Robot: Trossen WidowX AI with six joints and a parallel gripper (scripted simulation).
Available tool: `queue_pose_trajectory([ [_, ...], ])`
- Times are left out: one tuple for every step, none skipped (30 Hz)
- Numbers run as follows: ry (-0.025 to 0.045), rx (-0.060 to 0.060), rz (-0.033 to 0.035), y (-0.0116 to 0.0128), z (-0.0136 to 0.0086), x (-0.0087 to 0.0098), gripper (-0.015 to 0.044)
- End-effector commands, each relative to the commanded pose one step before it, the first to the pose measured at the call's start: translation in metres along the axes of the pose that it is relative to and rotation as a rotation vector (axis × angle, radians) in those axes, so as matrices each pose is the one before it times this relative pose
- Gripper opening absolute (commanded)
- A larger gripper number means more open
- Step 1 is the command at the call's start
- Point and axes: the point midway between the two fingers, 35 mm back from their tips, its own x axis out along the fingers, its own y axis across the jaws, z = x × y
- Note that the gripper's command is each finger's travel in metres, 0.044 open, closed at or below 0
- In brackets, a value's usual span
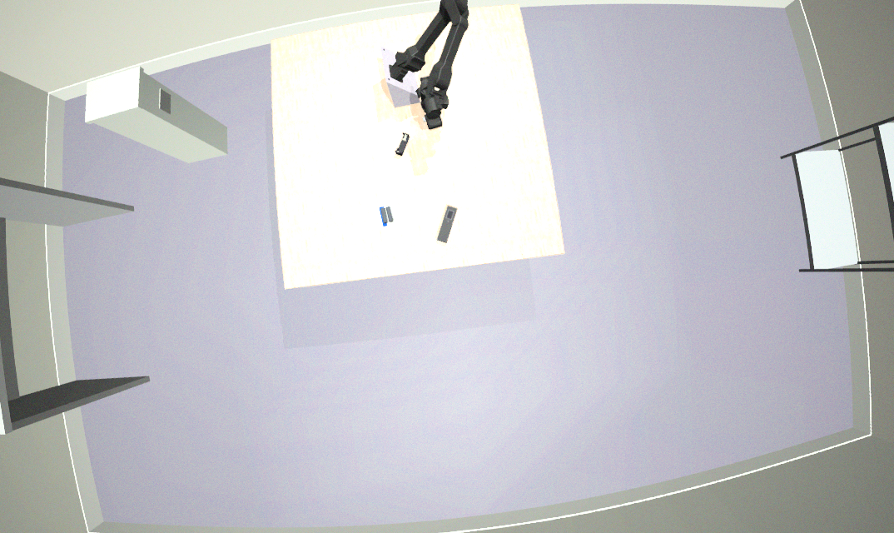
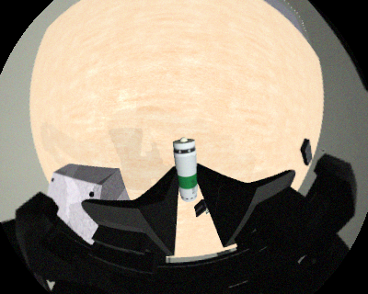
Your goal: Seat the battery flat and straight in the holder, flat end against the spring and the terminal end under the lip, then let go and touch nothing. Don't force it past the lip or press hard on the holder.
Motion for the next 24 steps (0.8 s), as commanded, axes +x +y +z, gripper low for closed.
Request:
queue_pose_trajectory([
  [0.00271, 0.1451, -0.00937, -0.00976, -0.0064, -0.00672, 0.0064],
  [0.00265, 0.0684, -0.00098, -0.00377, -0.00317, -0.001, 0.0064],
  [0.00237, 0.0682, -0.00104, -0.00393, -0.00307, -0.00099, 0.0064],
  [0.00214, 0.0683, -0.00108, -0.00409, -0.00292, -0.00097, 0.0064],
  [0.00191, 0.0683, -0.0011, -0.00424, -0.00277, -0.00096, 0.0064],
  [0.00169, 0.0683, -0.0011, -0.00438, -0.00261, -0.00095, 0.0064],
  [0.00147, 0.0683, -0.00108, -0.00452, -0.00244, -0.00093, 0.0064],
  [0.00232, 0.0686, -0.00205, -0.00479, -0.00247, -0.00104, 0.0064],
  [0.00208, 0.0686, -0.00202, -0.00493, -0.00228, -0.00102, 0.0064],
  [0.00184, 0.0686, -0.00196, -0.00505, -0.00209, -0.001, 0.0064],
  [0.00162, 0.0686, -0.00189, -0.00517, -0.00189, -0.00098, 0.0064],
  [0.00141, 0.0686, -0.00179, -0.00527, -0.00168, -0.00096, 0.0064],
  [0.00087, 0.0658, -0.00056, -0.0049, -0.0012, -0.00073, 0.0064],
  [0.00075, 0.0657, -0.00046, -0.00498, -0.00101, -0.00071, 0.0064],
  [0.00065, 0.0657, -0.00034, -0.00505, -0.0008, -0.00069, 0.0064],
  [0.00055, 0.0657, -0.00022, -0.0051, -0.0006, -0.00067, 0.0064],
  [0.00047, 0.0657, -0.00009, -0.00515, -0.00039, -0.00065, 0.0064],
  [0.0008, 0.0657, -0.00039, -0.00517, -0.00016, -0.00062, 0.0064],
  [0.00074, 0.0658, -0.00027, -0.00522, 0.00005, -0.0006, 0.0064],
  [0.0007, 0.0658, -0.00014, -0.00524, 0.00027, -0.00057, 0.0064],
  [0.00067, 0.0658, 0.0, -0.00525, 0.0005, -0.00055, 0.0064],
  [0.00066, 0.0658, 0.00013, -0.00525, 0.00072, -0.00052, 0.0064],
  [0.00082, 0.0653, -0.00065, -0.00532, 0.00091, -0.00035, 0.0064],
  [0.00081, 0.0653, -0.00054, -0.00531, 0.00114, -0.00032, 0.0064],
])
